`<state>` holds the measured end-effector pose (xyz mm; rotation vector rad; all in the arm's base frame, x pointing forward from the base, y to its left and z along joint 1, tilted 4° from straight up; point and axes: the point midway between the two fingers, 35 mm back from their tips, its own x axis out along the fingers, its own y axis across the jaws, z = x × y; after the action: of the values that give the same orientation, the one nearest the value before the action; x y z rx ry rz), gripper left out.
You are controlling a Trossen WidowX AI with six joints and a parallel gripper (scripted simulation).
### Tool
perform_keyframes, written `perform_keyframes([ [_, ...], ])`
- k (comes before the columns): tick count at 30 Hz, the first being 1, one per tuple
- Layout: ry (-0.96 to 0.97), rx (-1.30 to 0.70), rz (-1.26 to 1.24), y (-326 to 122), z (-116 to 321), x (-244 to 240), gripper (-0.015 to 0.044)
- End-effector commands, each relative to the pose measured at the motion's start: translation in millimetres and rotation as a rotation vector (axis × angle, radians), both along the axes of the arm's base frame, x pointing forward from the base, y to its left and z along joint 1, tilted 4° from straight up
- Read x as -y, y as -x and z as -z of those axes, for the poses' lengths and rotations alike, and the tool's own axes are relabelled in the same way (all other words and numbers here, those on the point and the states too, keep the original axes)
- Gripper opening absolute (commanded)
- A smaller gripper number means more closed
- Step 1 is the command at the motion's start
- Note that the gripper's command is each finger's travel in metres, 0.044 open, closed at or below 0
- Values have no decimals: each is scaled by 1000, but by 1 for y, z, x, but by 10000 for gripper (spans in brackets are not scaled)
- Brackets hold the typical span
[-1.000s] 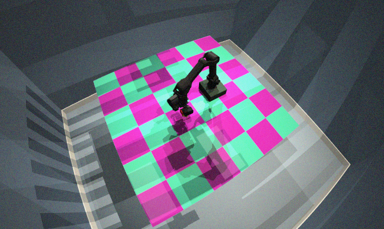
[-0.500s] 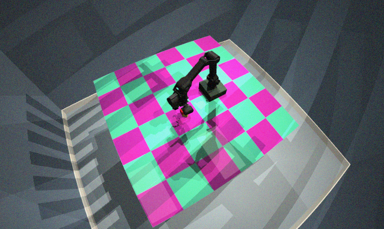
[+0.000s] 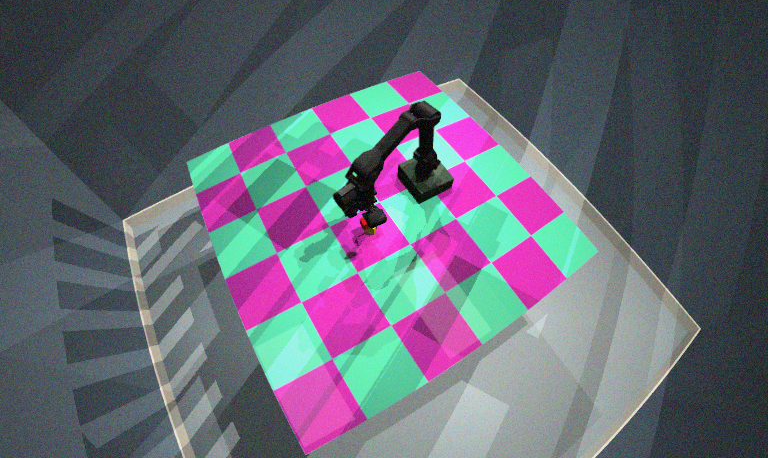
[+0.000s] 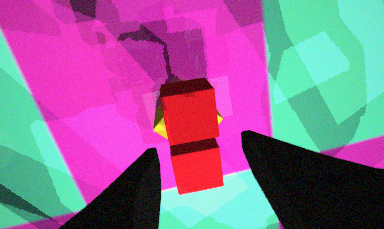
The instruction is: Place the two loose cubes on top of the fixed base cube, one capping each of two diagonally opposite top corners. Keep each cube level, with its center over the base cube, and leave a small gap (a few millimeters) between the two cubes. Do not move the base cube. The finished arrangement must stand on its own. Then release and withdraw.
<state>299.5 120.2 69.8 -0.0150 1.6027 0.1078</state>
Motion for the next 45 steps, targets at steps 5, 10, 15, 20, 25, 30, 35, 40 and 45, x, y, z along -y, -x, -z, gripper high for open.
perform_keyframes([
  [5,-4,12,-4,-2,-12,0,205],
  [10,-4,12,-4,-3,-16,0,205],
  [15,-4,12,-4,-3,-20,0,205],
  [20,-4,12,-4,-3,-20,0,205],
  [25,-2,5,0,-1,-21,1,284],
  [30,-3,2,0,17,-22,-32,400],
  [35,-9,-2,0,66,-29,-92,400],
  [40,-10,-4,0,82,-31,-107,400],
  [45,-10,-4,0,82,-31,-107,400],
])
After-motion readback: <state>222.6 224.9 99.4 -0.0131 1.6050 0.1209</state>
